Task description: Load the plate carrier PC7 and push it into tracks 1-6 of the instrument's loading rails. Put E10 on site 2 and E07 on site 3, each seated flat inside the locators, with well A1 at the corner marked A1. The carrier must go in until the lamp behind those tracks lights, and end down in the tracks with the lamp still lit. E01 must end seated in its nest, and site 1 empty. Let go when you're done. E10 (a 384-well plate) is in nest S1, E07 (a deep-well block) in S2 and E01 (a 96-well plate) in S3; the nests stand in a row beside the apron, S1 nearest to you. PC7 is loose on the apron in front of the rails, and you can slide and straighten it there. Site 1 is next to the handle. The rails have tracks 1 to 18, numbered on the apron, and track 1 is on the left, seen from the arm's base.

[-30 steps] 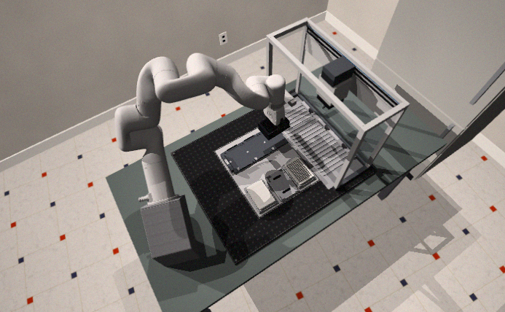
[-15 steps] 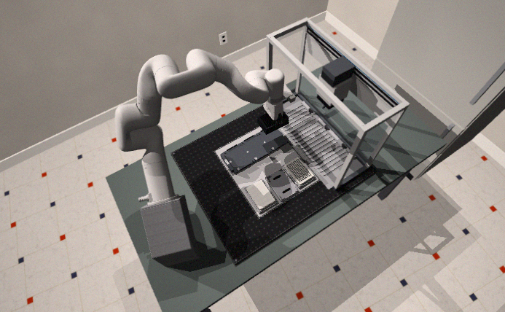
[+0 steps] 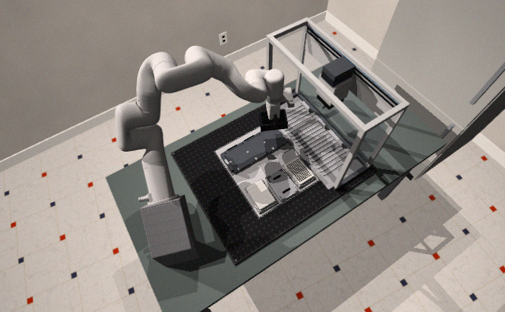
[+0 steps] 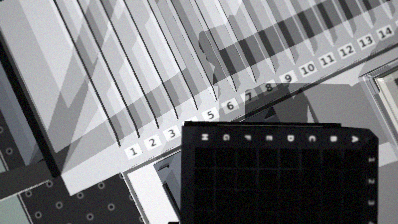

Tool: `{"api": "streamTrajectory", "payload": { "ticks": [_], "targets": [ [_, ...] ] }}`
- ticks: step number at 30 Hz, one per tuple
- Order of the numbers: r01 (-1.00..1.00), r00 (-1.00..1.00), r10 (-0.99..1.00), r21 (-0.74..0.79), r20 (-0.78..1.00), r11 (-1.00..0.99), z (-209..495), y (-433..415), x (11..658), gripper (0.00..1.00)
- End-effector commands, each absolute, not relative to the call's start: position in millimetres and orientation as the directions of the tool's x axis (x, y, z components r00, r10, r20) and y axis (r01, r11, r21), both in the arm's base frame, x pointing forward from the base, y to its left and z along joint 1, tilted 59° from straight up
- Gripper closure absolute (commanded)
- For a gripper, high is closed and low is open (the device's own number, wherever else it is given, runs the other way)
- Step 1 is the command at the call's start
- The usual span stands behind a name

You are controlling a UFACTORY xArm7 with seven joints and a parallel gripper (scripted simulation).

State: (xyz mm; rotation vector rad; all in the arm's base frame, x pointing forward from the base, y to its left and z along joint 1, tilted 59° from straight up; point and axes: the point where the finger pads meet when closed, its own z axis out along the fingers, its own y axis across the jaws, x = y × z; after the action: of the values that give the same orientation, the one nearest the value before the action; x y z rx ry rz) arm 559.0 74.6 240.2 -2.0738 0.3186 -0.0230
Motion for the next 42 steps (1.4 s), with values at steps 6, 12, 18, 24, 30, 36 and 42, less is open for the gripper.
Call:
{"api": "streamTrajectory", "payload": {
  "ticks": [6, 12, 18, 24, 30, 36, 42],
  "targets": [
    [-0.55, 0.822, -0.391, -0.755, -0.414, -0.356, 240.5, 72.7, 560.0, 1.0],
    [-0.654, 0.742, -0.435, -0.694, -0.51, -0.301, 240.5, 72.6, 560.0, 1.0],
    [-0.788, 0.597, -0.486, -0.578, -0.638, -0.209, 240.5, 72.6, 560.0, 1.0],
    [-0.891, 0.428, -0.518, -0.44, -0.74, -0.108, 240.5, 72.6, 560.0, 1.0],
    [-0.94, 0.306, -0.528, -0.338, -0.792, -0.038, 240.5, 72.6, 560.0, 1.0],
    [-0.96, 0.239, -0.529, -0.281, -0.814, -0.001, 240.5, 72.6, 559.9, 1.0],
    [-0.96, 0.239, -0.529, -0.281, -0.814, -0.001, 240.5, 72.5, 559.9, 1.0]
  ]
}}
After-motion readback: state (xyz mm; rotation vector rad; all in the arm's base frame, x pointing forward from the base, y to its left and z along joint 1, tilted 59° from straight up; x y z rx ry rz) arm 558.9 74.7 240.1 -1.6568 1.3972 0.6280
